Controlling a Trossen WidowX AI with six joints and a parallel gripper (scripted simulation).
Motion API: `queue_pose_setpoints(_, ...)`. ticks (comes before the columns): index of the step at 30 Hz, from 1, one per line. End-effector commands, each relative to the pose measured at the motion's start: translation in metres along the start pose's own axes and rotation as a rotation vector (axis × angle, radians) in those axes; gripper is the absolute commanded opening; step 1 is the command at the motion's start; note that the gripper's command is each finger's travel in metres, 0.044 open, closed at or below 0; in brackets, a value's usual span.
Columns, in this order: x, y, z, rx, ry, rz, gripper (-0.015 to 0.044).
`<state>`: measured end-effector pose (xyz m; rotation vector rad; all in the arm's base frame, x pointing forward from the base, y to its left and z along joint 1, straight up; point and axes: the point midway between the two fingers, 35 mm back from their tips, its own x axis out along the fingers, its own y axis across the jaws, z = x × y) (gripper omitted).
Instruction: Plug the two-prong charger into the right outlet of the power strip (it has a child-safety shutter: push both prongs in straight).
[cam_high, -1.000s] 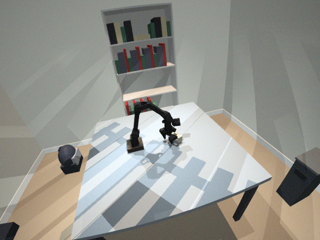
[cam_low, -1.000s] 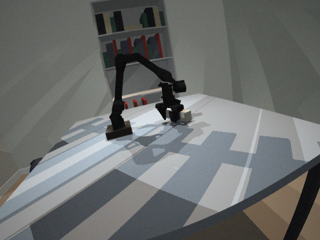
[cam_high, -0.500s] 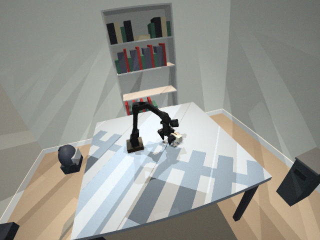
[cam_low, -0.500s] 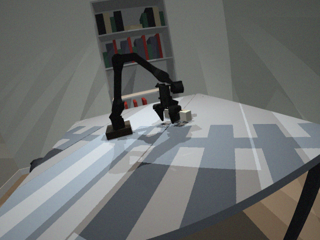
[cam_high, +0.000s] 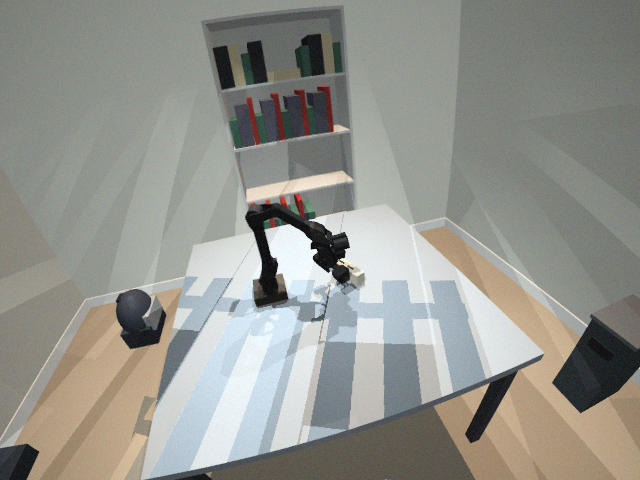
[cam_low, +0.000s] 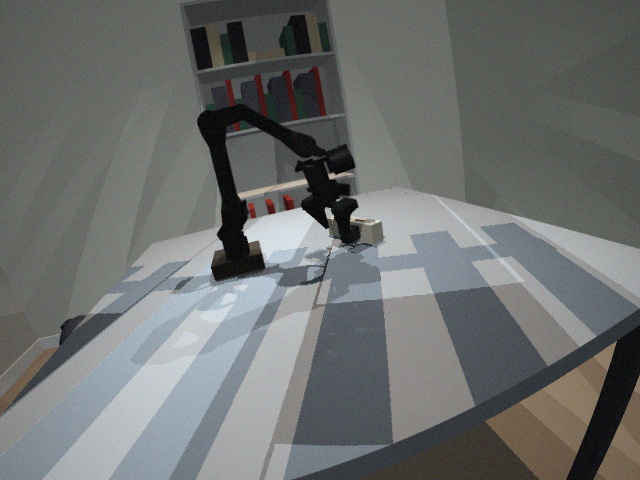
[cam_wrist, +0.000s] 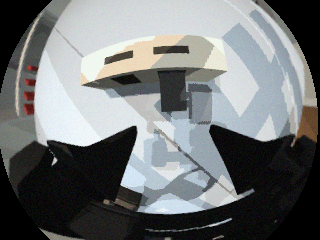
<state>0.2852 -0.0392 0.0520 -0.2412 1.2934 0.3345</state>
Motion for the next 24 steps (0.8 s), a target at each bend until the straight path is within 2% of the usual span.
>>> queue_pose_setpoints(1, -0.0342, 0.0013, 0.0152, -0.027, -0.252, -0.011, 0.044)
queue_pose_setpoints(3, -0.0405, 0.0018, 0.0172, -0.035, -0.295, -0.015, 0.044)
queue_pose_setpoints(24, -0.0405, 0.0018, 0.0172, -0.035, -0.295, -0.015, 0.044)
